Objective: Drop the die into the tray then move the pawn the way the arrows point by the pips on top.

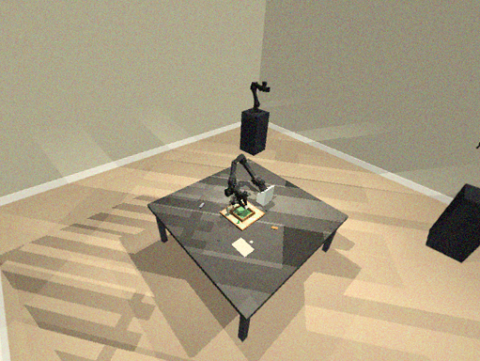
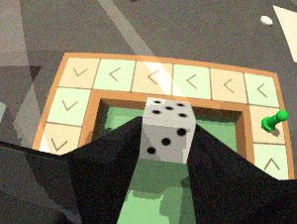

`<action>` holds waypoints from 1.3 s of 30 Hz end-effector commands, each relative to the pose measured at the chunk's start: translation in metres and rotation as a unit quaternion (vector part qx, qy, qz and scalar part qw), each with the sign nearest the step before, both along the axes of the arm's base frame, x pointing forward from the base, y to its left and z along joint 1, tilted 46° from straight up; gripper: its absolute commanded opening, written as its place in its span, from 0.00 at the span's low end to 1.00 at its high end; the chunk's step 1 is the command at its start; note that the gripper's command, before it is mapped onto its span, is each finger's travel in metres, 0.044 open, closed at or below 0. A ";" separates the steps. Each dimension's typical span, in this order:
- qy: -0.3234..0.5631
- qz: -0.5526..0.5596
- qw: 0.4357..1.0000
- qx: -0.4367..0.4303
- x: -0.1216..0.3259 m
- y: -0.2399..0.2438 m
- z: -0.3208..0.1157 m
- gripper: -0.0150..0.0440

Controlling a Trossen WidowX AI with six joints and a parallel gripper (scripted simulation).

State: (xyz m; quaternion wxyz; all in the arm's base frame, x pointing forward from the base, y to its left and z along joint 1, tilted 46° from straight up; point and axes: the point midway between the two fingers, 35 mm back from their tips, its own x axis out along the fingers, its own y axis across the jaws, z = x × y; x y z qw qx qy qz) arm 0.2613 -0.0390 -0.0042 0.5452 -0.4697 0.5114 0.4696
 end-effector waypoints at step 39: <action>0.031 -0.009 0.998 -0.059 0.007 0.027 0.053 1.00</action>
